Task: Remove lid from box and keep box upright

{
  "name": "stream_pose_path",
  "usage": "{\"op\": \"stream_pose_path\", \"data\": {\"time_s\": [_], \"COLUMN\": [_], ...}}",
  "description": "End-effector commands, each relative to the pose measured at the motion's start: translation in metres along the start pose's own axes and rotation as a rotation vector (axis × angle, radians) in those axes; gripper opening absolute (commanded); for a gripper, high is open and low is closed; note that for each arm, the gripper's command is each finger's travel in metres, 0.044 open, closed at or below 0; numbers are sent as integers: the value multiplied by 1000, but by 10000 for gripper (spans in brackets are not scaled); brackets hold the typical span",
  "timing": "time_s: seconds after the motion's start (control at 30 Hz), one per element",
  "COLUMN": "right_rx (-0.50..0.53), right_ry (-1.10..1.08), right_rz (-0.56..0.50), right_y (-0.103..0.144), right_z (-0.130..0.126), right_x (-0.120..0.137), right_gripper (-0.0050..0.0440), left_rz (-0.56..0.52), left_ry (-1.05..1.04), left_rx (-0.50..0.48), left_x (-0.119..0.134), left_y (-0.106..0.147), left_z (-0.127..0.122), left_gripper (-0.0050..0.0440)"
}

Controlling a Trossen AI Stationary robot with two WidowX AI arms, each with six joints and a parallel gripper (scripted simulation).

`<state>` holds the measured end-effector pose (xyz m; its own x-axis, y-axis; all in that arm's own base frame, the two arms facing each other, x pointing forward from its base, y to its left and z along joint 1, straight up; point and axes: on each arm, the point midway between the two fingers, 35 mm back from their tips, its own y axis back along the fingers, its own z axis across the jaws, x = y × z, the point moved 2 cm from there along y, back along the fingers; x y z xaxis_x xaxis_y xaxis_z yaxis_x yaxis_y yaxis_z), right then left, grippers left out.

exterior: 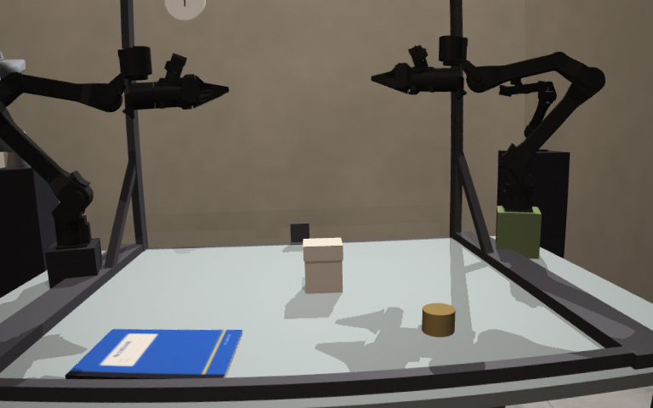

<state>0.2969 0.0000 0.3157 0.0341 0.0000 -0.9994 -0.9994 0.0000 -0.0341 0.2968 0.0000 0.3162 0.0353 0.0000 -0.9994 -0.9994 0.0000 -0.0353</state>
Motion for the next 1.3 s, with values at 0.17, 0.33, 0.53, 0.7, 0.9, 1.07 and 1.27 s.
{"op": "stream_pose_path", "data": {"time_s": [0.17, 0.33, 0.53, 0.7, 0.9, 1.07, 1.27], "right_rx": [0, 0, 0, 4, 36, 69, 107], "right_ry": [0, 0, 0, -2, -8, -8, -17], "right_rz": [-16, -16, -16, 6, 36, 73, 144], "right_y": [1, 1, 1, -1, -9, -17, -24], "right_z": [0, 0, 0, -3, -25, -48, -74], "right_x": [-6, -6, -6, 6, 40, 77, 124], "right_gripper": [440, 440, 440, 440, 440, 440, 440], "left_rz": [-15, -15, -15, -2, 128, 287, 492], "left_ry": [0, 0, 0, 7, 12, 33, 70], "left_rx": [0, 0, 0, -3, -35, -75, -129], "left_x": [-6, -6, -6, -5, 17, 45, 82], "left_y": [1, 1, 1, 1, -2, -5, -9], "left_z": [0, 0, 0, 4, 37, 76, 129], "left_gripper": [440, 440, 440, 406, 406, 406, 406]}}
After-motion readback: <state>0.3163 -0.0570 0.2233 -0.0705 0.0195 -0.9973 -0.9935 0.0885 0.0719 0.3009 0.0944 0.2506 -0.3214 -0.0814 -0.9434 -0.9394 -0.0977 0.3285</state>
